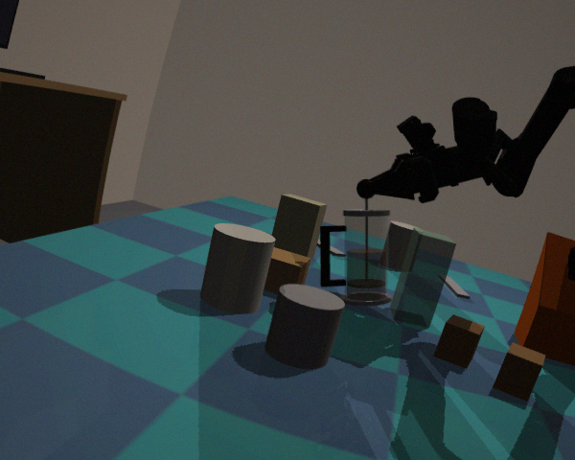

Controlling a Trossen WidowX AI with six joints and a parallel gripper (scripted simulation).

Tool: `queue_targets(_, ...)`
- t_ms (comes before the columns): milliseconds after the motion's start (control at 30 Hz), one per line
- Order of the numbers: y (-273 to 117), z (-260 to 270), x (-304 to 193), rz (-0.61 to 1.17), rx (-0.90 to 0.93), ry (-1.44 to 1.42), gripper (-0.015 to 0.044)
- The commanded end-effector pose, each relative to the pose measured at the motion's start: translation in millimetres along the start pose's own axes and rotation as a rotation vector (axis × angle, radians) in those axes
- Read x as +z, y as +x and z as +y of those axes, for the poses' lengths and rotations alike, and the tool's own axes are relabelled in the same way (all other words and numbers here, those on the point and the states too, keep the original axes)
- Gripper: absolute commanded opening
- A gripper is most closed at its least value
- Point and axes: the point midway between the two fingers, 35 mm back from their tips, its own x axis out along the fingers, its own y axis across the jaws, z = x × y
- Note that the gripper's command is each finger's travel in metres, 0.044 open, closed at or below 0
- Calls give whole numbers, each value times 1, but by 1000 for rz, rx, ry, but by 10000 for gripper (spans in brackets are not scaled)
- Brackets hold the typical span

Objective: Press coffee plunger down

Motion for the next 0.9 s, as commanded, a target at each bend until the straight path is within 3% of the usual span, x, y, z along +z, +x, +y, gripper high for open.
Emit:
queue_targets(0, 2, 0, -4, 15, 1, 9, 119)
queue_targets(867, 3, -1, 1, 4, 2, 2, 119)
